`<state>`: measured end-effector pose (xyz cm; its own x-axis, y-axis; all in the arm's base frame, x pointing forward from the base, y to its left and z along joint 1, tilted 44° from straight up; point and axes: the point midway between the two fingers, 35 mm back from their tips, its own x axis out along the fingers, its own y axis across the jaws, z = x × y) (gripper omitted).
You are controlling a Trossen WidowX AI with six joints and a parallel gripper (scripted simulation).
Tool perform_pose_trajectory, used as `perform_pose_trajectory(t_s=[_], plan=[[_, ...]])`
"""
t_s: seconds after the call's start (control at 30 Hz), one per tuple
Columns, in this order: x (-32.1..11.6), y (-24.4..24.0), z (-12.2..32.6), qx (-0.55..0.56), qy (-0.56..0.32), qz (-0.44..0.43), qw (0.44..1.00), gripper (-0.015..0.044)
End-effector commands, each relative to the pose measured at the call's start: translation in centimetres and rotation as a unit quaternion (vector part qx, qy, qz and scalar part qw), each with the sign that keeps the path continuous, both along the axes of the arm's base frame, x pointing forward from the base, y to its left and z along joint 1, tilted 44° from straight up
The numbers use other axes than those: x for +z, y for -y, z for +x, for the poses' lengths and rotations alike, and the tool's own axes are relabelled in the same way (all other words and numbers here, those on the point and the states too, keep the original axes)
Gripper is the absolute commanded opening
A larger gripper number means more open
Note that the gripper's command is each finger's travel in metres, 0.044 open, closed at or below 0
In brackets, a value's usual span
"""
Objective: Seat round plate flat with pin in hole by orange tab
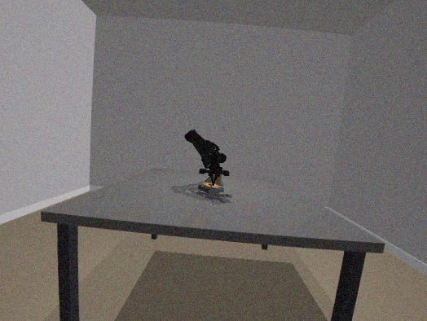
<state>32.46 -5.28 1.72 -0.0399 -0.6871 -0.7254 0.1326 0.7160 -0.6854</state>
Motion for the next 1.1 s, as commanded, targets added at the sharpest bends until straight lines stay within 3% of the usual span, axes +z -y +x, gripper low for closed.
perform_pose_trajectory(t_s=[0.0,1.07], plan=[[0.4,0.6,0.0,-0.002,-0.001,-0.004,1.000,0.0000],[2.7,2.5,-1.3,-0.002,-0.002,-0.005,1.000,0.0000]])
